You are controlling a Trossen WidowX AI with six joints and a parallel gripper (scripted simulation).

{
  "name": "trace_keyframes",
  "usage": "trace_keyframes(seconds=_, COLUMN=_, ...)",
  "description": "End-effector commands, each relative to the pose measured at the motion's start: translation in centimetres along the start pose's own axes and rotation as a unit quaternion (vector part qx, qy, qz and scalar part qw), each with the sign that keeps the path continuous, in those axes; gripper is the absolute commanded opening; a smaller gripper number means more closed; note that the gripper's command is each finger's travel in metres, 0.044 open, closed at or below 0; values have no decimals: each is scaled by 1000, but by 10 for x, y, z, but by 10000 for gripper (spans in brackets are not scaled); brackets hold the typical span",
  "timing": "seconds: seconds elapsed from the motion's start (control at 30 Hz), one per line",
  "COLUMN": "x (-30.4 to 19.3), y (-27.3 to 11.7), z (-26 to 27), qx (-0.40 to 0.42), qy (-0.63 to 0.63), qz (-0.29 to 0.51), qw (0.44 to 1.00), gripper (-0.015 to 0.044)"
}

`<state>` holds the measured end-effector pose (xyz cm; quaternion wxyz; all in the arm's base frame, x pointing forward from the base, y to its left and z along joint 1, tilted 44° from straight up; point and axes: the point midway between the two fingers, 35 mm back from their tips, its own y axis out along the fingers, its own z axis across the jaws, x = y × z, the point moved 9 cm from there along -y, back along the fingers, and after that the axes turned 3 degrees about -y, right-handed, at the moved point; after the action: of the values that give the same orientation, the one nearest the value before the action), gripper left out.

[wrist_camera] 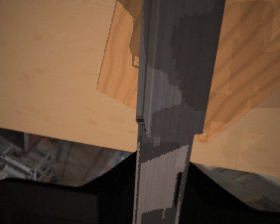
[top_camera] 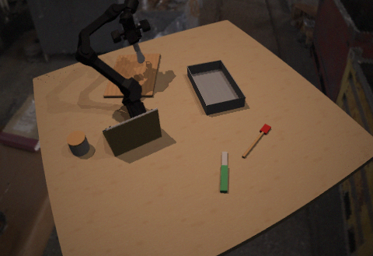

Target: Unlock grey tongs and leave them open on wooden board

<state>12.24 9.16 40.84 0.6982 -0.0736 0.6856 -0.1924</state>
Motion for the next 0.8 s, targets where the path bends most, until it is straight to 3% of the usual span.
trace_keyframes(seconds=0.0, x=4, y=-5, z=-1, qx=8, qy=4, qz=44, qw=999, gripper=-150)
trace_keyframes(seconds=0.77, x=44, y=-18, z=-6, qx=-16, qy=-2, qz=179, qw=984, gripper=-150)
